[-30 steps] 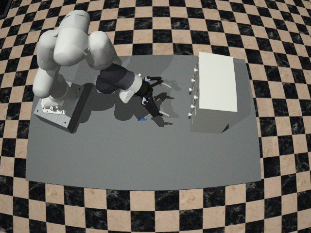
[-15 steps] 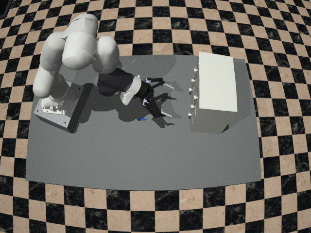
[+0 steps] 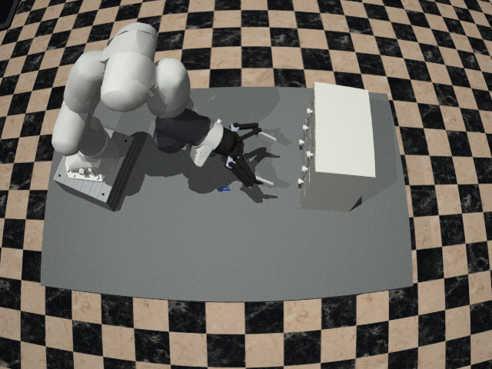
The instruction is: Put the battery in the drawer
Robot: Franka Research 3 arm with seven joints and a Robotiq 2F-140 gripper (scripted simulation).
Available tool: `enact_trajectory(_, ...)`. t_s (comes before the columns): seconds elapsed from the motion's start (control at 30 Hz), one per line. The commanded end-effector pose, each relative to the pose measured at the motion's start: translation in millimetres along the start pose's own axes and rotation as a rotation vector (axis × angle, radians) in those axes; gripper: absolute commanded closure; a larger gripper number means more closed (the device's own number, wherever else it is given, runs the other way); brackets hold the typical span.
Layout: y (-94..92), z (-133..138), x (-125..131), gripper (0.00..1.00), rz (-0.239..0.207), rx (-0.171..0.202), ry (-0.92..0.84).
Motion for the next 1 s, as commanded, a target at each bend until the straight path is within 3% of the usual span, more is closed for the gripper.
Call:
enact_trajectory(0.0,2.3,0.0,-1.8,0.00,-0.005,0.002,-0.008)
enact_trajectory(0.37,32.8,-2.1,-37.9,0.00,-0.005,0.002,-0.008)
enact_trajectory(0.97,42.3,-2.8,-49.0,0.00,-0.005,0.002,-0.008)
Point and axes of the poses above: the point where the finger pads meet when closed, its own y axis out along the fingers, its own z axis across the jaws, x = y × z, the point moved 5 cm from there along -y, back along the fingers, and after that the axes turned 3 degrees about y, right-handed, at the moved point
